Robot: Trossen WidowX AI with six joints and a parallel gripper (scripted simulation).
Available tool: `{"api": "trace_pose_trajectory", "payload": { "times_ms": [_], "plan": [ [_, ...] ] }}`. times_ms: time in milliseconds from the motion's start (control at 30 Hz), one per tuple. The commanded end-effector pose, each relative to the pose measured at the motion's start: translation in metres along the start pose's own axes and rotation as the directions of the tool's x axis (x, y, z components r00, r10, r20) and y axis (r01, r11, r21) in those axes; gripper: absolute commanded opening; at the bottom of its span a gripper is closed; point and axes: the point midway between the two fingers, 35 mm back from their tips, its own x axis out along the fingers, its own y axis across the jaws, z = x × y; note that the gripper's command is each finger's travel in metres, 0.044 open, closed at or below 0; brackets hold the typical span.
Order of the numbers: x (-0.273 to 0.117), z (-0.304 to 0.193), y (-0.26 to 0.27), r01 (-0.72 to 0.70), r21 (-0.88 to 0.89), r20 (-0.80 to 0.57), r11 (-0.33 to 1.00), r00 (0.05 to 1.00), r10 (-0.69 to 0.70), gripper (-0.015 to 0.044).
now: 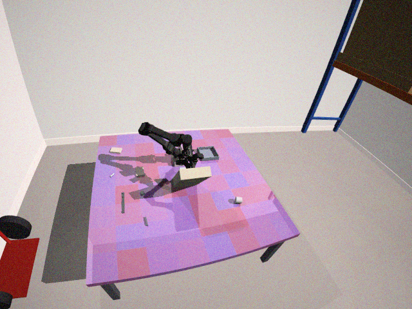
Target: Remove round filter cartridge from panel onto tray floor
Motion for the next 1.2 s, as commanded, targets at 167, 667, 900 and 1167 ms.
{"api": "trace_pose_trajectory", "payload": {
  "times_ms": [167, 667, 900, 1167],
  "plan": [
    [0.0061, 0.0001, 0.0, 0.0, 0.337, -0.011, 0.941, 1.0, 0.004, 0.0],
    [0.0062, 0.0001, 0.0, 0.006, 0.763, -0.011, 0.647, 1.0, 0.004, 0.0],
    [0.006, 0.0001, 0.0, 0.008, 0.896, -0.011, 0.443, 1.0, 0.004, 0.0],
    [0.0057, 0.0001, 0.0, 0.01, 0.96, -0.011, 0.278, 1.0, 0.004, 0.0]
  ]
}}
